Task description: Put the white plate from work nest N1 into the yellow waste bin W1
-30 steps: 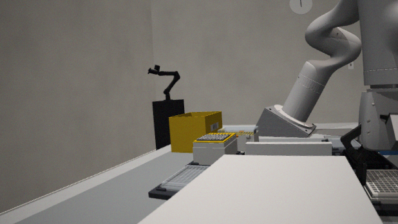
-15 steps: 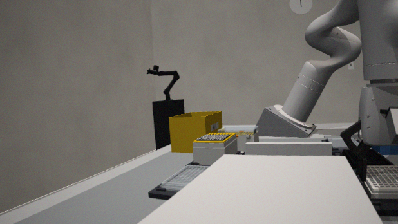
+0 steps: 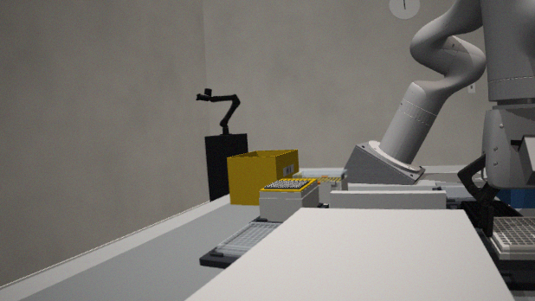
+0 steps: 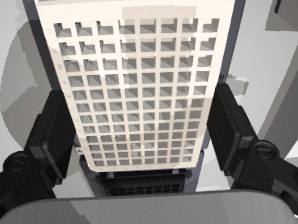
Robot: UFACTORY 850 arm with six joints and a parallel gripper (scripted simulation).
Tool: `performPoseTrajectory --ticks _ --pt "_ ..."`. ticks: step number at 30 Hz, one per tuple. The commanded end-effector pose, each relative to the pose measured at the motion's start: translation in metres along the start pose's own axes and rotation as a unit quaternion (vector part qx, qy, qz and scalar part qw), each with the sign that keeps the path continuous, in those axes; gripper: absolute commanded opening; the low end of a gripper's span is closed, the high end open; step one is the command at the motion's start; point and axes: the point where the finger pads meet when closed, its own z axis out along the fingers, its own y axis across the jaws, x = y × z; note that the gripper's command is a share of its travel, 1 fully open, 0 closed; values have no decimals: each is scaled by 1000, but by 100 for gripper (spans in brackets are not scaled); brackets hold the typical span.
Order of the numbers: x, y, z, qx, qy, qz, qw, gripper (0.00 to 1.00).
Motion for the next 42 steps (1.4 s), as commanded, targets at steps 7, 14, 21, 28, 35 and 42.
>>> performPoseTrajectory --ticks 7,14,21,28,35,42 --pt "1 0 -4 0 1 0 1000 0" --pt "1 0 -12 0 1 0 1000 0" --pt "1 0 -21 0 1 0 1000 0" --pt "1 0 -32 0 1 0 1000 0" --pt "1 0 -44 0 1 0 1000 0" --pt "1 0 -52 0 1 0 1000 0"
